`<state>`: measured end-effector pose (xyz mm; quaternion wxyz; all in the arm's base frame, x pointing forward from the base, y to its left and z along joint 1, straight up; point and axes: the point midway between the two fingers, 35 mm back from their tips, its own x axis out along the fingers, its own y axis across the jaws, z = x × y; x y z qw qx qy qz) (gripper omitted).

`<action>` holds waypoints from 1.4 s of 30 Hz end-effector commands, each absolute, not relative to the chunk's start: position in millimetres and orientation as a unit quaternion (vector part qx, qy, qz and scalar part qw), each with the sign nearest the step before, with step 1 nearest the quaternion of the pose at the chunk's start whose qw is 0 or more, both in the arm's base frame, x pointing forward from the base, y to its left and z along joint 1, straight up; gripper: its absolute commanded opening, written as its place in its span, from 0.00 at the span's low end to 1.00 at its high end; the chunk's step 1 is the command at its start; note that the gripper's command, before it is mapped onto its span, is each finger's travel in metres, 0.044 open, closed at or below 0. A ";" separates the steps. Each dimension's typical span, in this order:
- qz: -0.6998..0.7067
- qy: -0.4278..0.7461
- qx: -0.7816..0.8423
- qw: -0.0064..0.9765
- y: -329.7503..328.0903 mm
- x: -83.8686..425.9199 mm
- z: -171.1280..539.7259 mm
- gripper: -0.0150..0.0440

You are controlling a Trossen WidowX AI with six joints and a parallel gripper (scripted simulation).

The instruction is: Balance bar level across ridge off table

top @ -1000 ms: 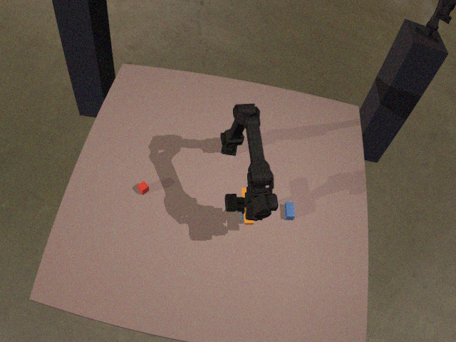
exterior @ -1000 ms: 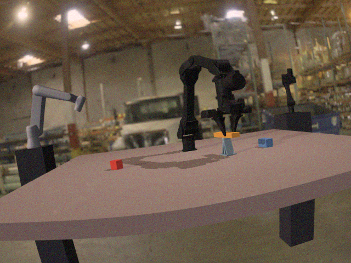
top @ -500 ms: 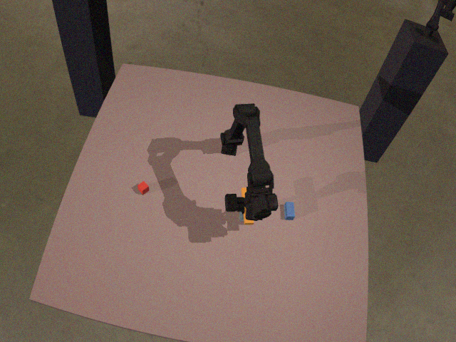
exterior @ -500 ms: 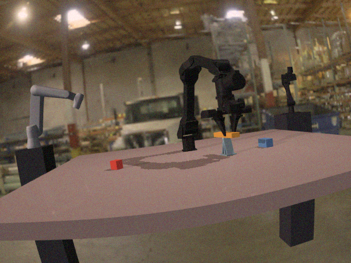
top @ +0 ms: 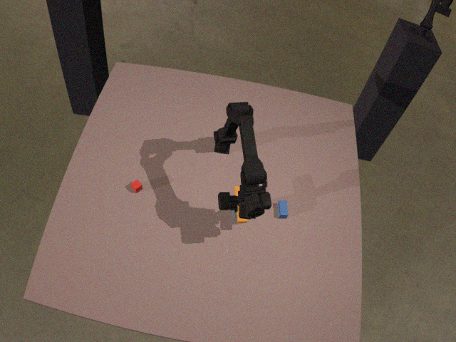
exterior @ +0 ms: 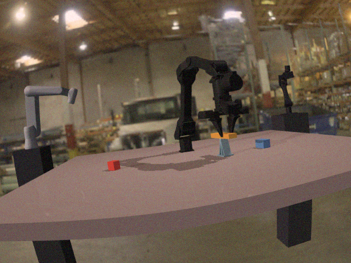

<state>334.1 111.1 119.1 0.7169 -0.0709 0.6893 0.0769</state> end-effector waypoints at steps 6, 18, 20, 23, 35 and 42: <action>0.077 0.689 -0.071 0.717 111.1 334.1 119.0 0.57; 0.077 0.689 -0.071 0.717 111.1 334.1 119.0 1.00; 0.077 0.689 -0.071 0.717 111.2 334.4 121.1 1.00; 0.078 0.685 -0.070 0.721 112.0 336.7 150.5 1.00; 0.080 0.677 -0.068 0.729 109.6 329.3 218.6 1.00; 0.080 0.677 -0.068 0.729 109.6 329.3 218.6 1.00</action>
